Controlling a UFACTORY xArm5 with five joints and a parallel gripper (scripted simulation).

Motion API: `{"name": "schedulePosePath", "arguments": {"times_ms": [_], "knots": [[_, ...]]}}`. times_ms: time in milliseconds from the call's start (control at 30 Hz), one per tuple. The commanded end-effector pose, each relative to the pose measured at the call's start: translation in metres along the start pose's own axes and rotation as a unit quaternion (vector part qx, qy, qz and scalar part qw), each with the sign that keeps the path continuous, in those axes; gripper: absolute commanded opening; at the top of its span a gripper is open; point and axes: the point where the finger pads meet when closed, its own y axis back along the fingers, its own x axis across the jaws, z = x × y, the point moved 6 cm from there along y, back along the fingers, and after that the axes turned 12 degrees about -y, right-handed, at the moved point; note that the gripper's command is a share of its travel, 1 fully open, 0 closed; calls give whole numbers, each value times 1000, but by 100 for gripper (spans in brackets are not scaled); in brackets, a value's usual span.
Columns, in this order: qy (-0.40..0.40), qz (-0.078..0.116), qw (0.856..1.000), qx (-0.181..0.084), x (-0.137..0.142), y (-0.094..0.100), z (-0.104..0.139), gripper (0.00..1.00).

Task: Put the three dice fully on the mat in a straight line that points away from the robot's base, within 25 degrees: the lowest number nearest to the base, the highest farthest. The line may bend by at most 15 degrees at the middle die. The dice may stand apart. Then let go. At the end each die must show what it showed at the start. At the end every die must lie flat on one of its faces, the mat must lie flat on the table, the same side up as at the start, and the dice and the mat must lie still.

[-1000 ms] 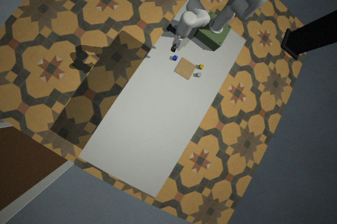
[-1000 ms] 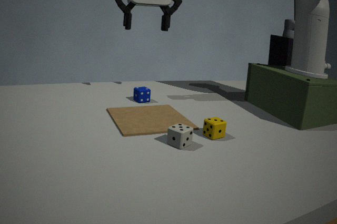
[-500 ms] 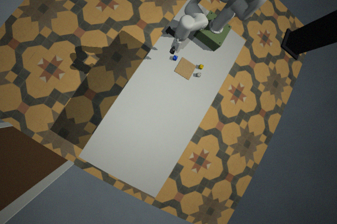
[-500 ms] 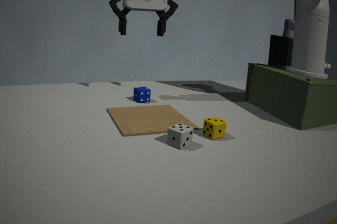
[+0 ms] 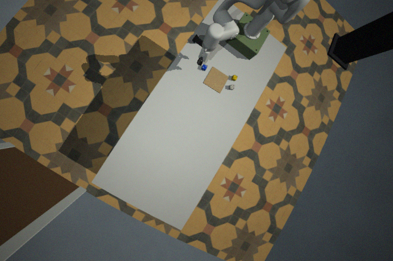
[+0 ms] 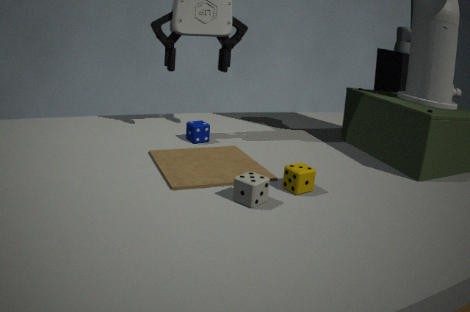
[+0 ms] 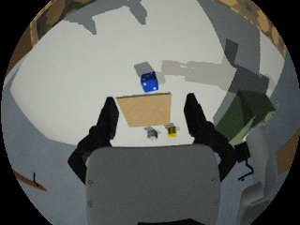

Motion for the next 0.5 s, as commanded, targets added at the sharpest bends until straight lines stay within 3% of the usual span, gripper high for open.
{"name": "schedulePosePath", "arguments": {"times_ms": [0,200,467], "knots": [[0,-2,1000,0,-3,-27,-2,100],[0,-2,1000,0,-3,-57,-4,100],[0,-2,1000,0,-3,-60,-4,100]]}}
